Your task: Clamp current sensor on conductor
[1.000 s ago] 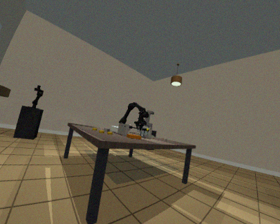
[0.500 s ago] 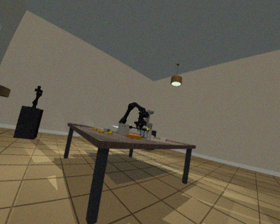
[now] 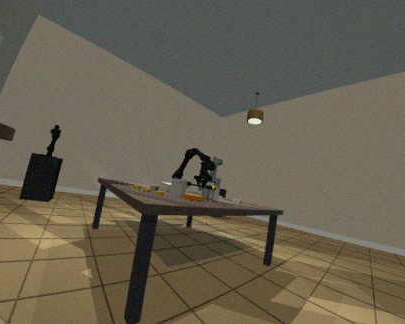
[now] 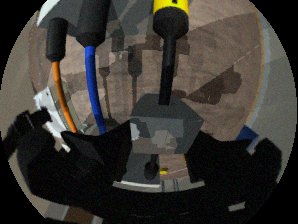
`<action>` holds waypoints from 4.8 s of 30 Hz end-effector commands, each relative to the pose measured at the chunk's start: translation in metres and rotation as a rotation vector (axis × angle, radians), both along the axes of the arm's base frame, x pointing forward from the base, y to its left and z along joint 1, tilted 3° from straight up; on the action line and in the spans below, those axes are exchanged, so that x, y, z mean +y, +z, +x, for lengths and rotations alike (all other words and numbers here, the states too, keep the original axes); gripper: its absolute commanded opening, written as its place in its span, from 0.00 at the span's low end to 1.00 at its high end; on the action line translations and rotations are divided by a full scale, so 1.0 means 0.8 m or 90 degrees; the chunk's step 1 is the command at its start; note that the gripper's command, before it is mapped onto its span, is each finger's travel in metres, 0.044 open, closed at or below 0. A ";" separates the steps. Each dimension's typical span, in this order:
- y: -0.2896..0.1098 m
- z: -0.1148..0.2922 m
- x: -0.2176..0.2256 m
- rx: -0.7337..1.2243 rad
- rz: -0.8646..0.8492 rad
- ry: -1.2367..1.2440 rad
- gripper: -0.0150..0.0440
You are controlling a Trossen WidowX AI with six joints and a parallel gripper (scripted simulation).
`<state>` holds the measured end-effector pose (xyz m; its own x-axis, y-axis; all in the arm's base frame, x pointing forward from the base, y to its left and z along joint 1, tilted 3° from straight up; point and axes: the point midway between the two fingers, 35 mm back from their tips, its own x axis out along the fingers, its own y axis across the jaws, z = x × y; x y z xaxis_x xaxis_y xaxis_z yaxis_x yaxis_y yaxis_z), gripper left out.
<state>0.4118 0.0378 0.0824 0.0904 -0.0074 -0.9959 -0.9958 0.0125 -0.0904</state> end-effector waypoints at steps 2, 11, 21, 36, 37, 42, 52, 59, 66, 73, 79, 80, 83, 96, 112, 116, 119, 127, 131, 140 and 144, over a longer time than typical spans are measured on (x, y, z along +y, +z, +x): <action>0.000 0.000 0.000 0.001 0.000 0.000 0.70; 0.000 0.000 0.000 0.001 0.000 0.000 0.70; 0.000 0.000 0.000 0.001 0.000 0.000 0.83; 0.023 0.001 0.000 0.000 0.000 0.000 1.00; 0.039 0.001 0.000 -0.001 0.000 0.001 1.00; 0.116 -0.009 -0.001 -0.003 0.001 0.002 1.00; 0.111 -0.023 0.013 0.003 -0.051 -0.175 1.00; 0.089 -0.046 0.040 -0.072 -0.152 -0.517 1.00; 0.076 -0.068 0.064 -0.255 -0.192 -0.827 1.00; 0.071 -0.088 0.088 -0.491 -0.121 -1.063 1.00; 0.072 -0.100 0.105 -0.645 -0.001 -1.184 1.00; 0.072 -0.102 0.108 -0.668 0.025 -1.203 1.00; 0.074 -0.108 0.116 -0.733 0.113 -1.258 1.00; 0.078 -0.123 0.139 -0.849 0.408 -1.380 1.00; 0.077 -0.120 0.135 -0.828 0.331 -1.358 1.00; 0.077 -0.120 0.135 -0.828 0.331 -1.358 1.00; 0.075 -0.116 0.128 -0.797 0.245 -1.330 1.00; 0.071 -0.092 0.094 -0.538 -0.085 -1.118 1.00; 0.072 -0.081 0.079 -0.389 -0.164 -0.979 1.00; 0.084 -0.053 0.048 -0.111 -0.172 -0.605 1.00; 0.092 -0.042 0.036 -0.052 -0.134 -0.478 1.00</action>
